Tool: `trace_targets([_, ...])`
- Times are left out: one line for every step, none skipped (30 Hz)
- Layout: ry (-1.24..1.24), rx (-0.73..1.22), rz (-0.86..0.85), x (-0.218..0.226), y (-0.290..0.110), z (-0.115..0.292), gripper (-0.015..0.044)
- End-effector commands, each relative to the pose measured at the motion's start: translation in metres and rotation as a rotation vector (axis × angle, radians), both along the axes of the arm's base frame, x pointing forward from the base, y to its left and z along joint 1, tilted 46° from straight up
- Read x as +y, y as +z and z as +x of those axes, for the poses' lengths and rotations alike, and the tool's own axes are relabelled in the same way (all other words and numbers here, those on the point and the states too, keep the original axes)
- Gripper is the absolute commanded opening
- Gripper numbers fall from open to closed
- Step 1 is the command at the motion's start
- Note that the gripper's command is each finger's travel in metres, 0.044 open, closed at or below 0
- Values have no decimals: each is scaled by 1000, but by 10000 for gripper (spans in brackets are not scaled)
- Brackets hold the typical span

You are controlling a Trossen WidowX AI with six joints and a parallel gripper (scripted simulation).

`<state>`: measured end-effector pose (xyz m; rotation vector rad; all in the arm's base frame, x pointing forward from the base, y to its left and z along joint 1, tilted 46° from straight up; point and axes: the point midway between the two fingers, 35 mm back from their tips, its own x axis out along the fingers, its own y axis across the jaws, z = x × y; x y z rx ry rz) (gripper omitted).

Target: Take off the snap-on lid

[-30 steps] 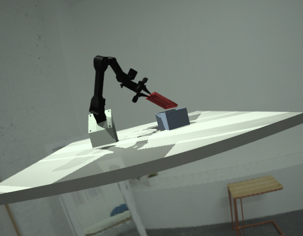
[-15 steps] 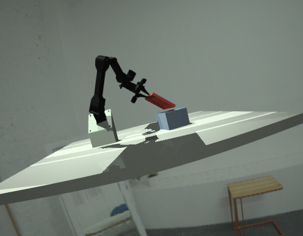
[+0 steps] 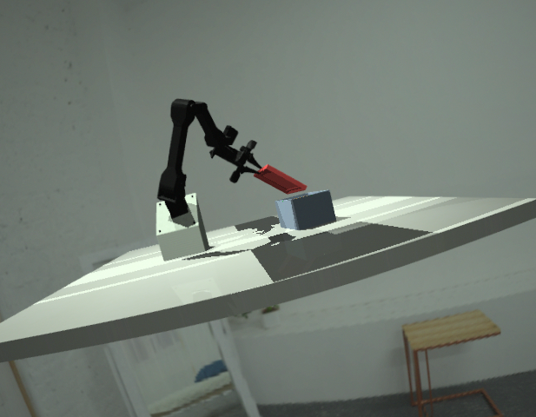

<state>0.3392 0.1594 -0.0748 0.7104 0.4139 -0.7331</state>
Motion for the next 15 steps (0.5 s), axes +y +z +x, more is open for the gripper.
trace_targets([4, -15, 6, 11, -3, 0, 0])
trace_targets([4, -15, 6, 12, -4, 0, 0])
trace_targets([4, -15, 6, 14, -6, -1, 0])
trace_targets([4, -15, 6, 15, -7, -1, 0])
trace_targets([4, -15, 7, 17, -8, -1, 0])
trace_targets([4, -15, 7, 18, -10, -2, 0])
trace_targets([4, -15, 7, 20, -11, -2, 0])
trace_targets([4, -15, 7, 21, -12, -3, 0])
trace_targets([4, -15, 7, 23, -14, -3, 0])
trace_targets([4, -15, 7, 24, -15, -4, 0])
trace_targets([4, -15, 8, 25, -16, -4, 0])
trace_targets([4, -15, 8, 27, -18, -4, 0])
trace_targets([4, -15, 8, 28, -19, -5, 0])
trace_targets([4, -15, 8, 30, -20, -5, 0])
trace_targets([4, -15, 8, 31, -22, -6, 0])
